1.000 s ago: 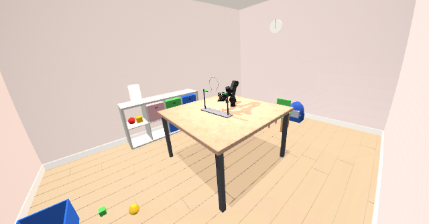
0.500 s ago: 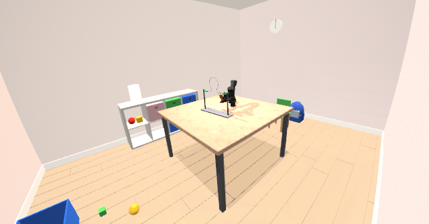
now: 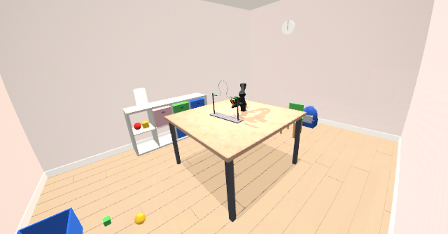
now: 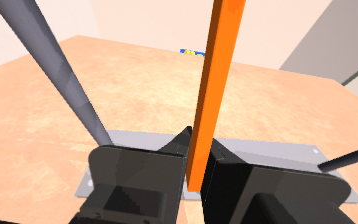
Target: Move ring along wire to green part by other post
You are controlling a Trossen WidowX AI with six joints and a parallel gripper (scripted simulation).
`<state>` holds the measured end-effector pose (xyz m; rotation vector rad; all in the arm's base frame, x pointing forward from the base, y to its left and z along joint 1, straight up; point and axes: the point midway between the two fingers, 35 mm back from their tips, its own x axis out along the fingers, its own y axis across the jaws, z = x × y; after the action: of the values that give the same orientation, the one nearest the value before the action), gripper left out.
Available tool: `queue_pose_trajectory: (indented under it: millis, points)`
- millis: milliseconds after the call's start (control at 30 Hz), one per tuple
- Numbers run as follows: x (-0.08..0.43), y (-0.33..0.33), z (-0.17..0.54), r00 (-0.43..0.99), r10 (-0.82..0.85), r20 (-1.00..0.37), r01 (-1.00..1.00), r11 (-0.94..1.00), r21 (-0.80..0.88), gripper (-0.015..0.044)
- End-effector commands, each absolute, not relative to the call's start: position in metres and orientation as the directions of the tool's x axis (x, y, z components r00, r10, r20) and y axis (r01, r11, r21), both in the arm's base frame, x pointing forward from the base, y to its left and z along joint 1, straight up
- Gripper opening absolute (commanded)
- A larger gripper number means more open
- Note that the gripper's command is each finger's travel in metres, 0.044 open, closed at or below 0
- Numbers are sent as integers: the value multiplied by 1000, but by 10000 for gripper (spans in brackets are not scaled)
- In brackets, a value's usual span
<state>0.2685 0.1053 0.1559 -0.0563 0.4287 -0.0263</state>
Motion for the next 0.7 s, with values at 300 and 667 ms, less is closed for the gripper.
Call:
queue_pose_trajectory:
  millis: [300, 667]
  points:
    - [268, 121, 158, 910, -35, -413, 19, 999, -42, -150]
    - [267, 132, 158, 910, -34, -412, 19, 999, -40, -150]
